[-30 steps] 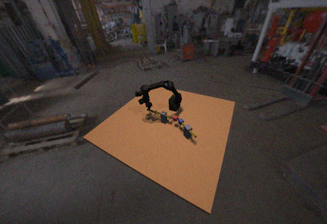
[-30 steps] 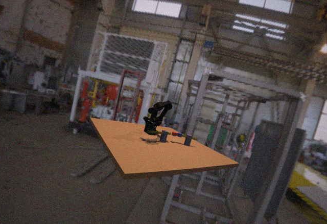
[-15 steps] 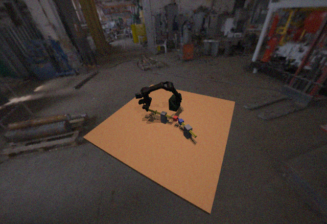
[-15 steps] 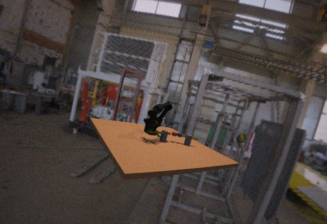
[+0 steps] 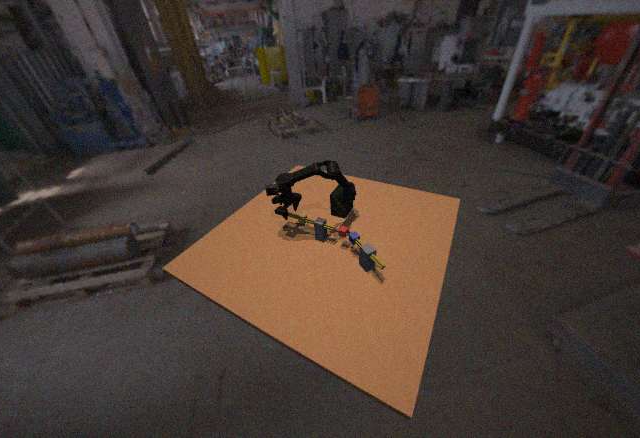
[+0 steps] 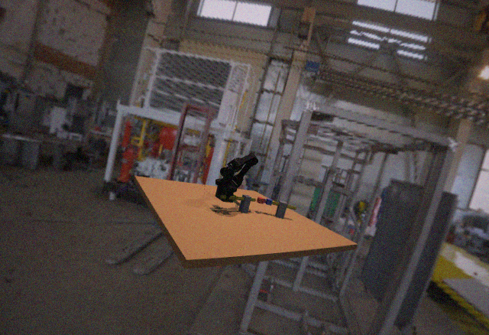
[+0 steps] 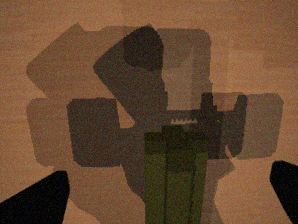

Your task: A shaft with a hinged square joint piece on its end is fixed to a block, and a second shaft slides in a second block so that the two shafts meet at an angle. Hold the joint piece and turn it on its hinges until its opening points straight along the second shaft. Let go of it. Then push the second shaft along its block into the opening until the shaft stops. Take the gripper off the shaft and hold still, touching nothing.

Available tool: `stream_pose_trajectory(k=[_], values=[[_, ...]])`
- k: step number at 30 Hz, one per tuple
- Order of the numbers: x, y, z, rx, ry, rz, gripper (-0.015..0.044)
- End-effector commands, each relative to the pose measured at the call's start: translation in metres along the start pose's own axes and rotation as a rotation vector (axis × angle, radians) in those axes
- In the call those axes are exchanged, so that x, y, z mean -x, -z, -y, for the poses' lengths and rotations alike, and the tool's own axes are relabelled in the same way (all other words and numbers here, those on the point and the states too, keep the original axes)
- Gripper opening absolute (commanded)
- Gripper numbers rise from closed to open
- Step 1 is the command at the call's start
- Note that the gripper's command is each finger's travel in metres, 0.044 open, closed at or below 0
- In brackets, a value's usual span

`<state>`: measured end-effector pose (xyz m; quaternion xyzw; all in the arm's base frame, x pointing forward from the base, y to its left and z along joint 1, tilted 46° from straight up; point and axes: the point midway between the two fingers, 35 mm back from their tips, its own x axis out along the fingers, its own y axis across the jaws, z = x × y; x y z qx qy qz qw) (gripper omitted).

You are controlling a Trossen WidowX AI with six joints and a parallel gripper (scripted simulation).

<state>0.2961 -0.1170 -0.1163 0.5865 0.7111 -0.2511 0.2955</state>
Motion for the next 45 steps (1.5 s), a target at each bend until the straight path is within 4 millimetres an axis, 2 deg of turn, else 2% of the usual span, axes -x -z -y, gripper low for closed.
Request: stream_pose_trajectory(k=[1, 21, 34, 45], values=[[-0.003, 0.0, 0.001, -0.019, 0.0, -0.005, 0.044], [-0.033, 0.001, 0.0, -0.019, -0.001, -0.006, 0.044], [-0.033, 0.001, 0.0, -0.019, -0.001, -0.006, 0.0102], [-0.033, 0.001, 0.0, -0.019, -0.001, -0.006, 0.0102]])
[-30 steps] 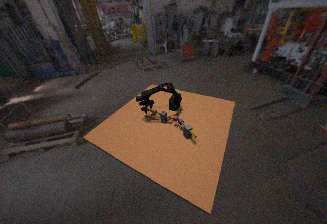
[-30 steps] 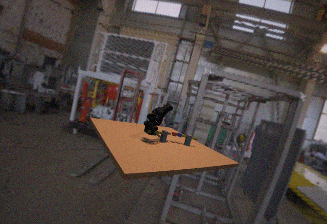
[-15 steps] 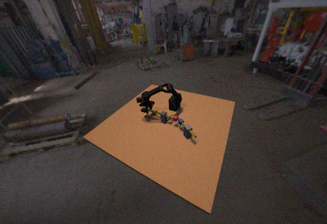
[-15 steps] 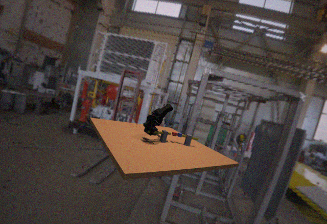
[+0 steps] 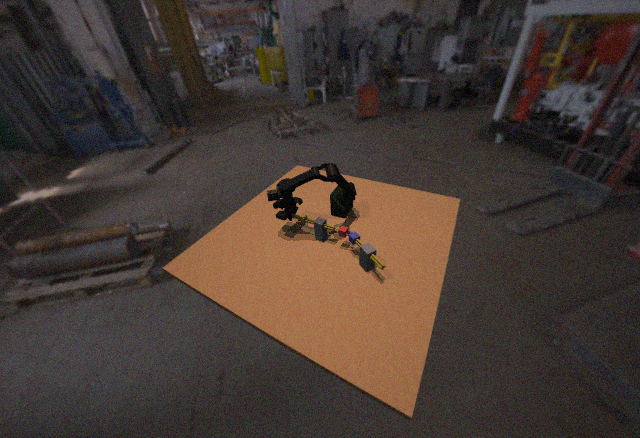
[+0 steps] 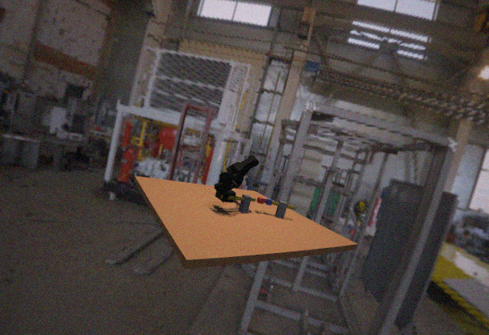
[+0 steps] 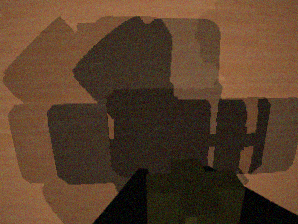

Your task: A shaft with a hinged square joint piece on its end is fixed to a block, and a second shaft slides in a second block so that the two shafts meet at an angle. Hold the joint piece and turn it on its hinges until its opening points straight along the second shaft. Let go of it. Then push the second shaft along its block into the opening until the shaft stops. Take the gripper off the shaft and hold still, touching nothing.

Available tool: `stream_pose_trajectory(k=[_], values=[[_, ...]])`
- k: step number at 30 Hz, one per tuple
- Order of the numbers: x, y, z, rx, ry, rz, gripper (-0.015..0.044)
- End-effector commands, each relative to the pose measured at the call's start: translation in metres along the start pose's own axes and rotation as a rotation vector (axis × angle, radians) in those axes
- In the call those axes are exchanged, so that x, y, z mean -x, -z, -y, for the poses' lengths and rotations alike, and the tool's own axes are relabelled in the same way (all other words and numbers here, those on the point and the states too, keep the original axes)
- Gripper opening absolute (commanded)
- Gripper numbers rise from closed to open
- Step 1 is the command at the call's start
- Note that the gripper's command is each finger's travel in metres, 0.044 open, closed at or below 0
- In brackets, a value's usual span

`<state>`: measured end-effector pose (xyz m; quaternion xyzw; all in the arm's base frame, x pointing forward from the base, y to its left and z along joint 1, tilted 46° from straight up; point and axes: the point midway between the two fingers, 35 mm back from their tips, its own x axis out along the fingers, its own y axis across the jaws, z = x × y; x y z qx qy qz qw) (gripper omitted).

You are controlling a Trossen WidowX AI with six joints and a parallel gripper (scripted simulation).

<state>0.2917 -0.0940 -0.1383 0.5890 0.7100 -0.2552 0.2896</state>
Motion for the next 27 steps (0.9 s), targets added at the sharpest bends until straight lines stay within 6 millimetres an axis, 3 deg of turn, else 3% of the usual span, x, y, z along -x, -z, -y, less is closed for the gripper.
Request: stream_pose_trajectory(k=[1, 4, 12, 20, 27], values=[[-0.0008, 0.0, 0.0001, -0.004, -0.001, -0.002, 0.0102], [-0.0008, 0.0, 0.0001, -0.004, -0.001, -0.002, 0.0069], [-0.0001, -0.0001, 0.0001, -0.001, 0.0, 0.0, 0.0067], [-0.0001, -0.0001, 0.0001, -0.001, 0.0, 0.0, 0.0], [-0.0003, 0.0035, 0.0, -0.002, -0.004, 0.0, 0.0]])
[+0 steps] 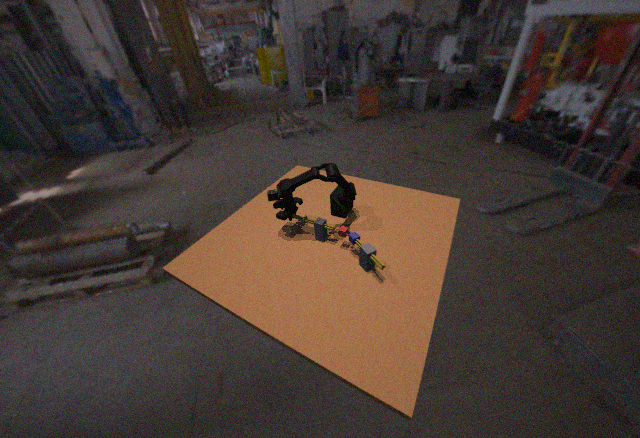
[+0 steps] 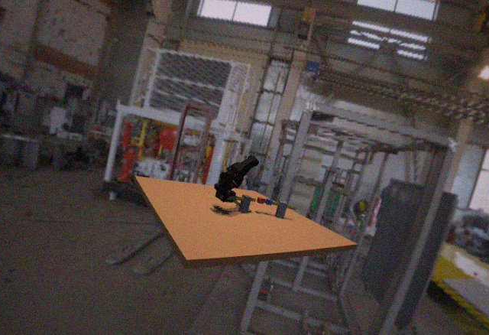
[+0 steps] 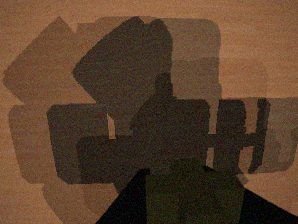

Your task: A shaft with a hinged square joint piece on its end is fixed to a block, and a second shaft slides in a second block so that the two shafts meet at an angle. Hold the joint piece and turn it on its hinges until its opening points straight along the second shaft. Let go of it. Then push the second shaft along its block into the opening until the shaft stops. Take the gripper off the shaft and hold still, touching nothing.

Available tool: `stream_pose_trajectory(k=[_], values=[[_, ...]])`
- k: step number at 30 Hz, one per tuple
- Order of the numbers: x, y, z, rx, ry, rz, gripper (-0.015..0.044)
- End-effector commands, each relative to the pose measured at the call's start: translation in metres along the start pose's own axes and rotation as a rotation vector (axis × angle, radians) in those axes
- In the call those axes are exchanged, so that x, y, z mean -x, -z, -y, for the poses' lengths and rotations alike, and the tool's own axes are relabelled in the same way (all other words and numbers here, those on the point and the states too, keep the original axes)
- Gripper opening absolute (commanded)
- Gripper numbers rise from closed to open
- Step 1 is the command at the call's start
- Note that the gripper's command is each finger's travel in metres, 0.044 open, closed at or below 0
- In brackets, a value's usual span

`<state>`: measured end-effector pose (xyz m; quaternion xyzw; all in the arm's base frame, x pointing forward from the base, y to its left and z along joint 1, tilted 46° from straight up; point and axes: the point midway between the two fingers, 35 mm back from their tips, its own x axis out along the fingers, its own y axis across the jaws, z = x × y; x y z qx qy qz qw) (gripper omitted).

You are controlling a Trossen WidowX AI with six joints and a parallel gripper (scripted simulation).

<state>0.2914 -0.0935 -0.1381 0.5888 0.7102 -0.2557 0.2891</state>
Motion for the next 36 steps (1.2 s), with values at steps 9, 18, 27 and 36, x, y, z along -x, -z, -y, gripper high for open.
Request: stream_pose_trajectory(k=[9, 18, 27, 36], values=[[-0.001, 0.016, 0.0, -0.003, -0.018, -0.003, 0.0], [-0.001, 0.029, 0.0, -0.003, -0.021, -0.004, 0.0], [-0.001, 0.042, 0.0, -0.004, -0.021, -0.005, 0.0], [-0.001, 0.055, 0.0, -0.004, -0.021, -0.006, 0.0]])
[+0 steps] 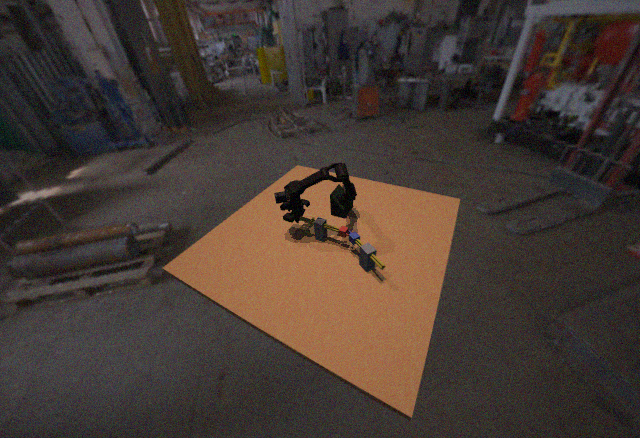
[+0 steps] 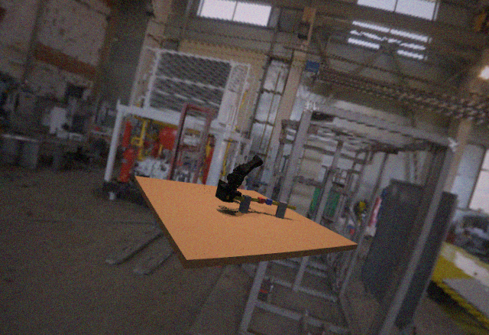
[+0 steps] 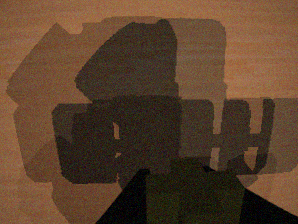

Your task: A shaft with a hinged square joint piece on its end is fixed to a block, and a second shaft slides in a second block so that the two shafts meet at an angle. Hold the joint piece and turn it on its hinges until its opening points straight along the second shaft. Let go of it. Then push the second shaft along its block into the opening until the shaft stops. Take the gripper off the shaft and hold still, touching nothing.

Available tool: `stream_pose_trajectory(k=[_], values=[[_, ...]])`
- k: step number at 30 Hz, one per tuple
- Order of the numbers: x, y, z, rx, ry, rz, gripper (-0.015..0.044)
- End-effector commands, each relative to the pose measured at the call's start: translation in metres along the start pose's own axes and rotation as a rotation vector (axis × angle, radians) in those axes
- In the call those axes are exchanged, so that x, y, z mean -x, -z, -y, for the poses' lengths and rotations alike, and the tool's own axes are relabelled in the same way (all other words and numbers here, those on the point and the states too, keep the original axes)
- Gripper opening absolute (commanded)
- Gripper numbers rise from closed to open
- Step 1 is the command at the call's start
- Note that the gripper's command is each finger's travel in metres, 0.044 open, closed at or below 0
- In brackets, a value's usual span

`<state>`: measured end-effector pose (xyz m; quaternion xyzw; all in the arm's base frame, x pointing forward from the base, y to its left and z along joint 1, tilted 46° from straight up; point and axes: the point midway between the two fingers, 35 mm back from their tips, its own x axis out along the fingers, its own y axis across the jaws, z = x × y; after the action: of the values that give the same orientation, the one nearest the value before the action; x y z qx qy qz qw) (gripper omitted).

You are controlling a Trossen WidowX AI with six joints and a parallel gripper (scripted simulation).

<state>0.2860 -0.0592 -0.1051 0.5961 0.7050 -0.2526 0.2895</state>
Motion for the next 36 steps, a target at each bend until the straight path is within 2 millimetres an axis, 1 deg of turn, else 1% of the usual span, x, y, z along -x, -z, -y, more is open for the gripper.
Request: stream_pose_trajectory(k=[1, 13, 16, 17, 26, 28, 29, 34, 36], values=[[0.0, 0.009, 0.0, -0.002, -0.002, -0.002, 0.0], [-0.001, 0.025, 0.0, -0.002, -0.002, -0.004, 0.0], [-0.001, 0.026, 0.0, -0.002, -0.002, -0.004, 0.0], [0.0, 0.022, 0.0, -0.002, 0.002, -0.001, 0.0], [0.0, 0.022, 0.0, -0.002, 0.002, -0.001, 0.0], [0.0, 0.022, 0.0, -0.002, 0.002, -0.001, 0.0053], [0.0, 0.022, 0.0, -0.002, 0.002, -0.001, 0.0067], [0.0, 0.022, 0.0, -0.002, 0.002, -0.001, 0.0067], [0.0, 0.022, 0.0, -0.002, 0.002, -0.001, 0.0119]])
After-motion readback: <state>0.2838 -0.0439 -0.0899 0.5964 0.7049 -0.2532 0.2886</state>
